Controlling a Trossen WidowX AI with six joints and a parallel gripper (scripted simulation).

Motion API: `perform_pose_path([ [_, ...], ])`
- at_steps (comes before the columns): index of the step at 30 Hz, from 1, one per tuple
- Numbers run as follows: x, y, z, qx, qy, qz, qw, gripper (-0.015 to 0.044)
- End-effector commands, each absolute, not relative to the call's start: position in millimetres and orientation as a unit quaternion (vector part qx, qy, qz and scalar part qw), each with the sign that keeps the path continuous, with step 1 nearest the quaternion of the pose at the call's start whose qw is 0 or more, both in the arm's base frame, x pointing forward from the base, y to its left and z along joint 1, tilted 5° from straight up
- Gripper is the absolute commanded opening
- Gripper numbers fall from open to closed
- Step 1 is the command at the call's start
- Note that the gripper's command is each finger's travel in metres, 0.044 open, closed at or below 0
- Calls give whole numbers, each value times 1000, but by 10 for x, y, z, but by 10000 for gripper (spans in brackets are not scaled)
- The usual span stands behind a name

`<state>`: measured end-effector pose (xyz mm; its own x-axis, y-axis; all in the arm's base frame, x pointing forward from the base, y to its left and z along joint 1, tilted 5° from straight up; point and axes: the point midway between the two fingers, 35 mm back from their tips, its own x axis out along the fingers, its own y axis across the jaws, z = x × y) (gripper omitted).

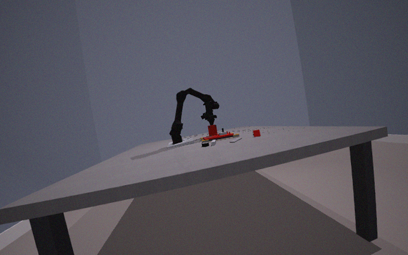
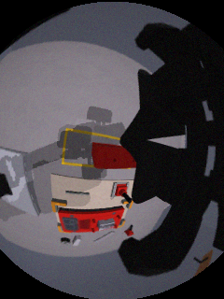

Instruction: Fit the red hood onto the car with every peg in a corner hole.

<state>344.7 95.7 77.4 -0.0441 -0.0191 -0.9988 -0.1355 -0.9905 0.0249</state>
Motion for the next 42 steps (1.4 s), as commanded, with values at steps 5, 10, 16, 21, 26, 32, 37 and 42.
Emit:
perform_pose_path([
  [5,3416,867,769,-689,57,721,38,0],
  [10,3409,818,771,-689,57,721,38,0],
  [16,3400,760,772,-689,58,721,38,0],
  [21,3391,712,772,-689,58,721,38,0],
  [26,3382,665,773,-689,58,721,37,0],
  [32,3393,644,848,-689,58,721,37,0],
  [37,3442,673,1192,-689,58,721,37,0],
  [42,3442,694,1561,-689,58,721,38,0],
])
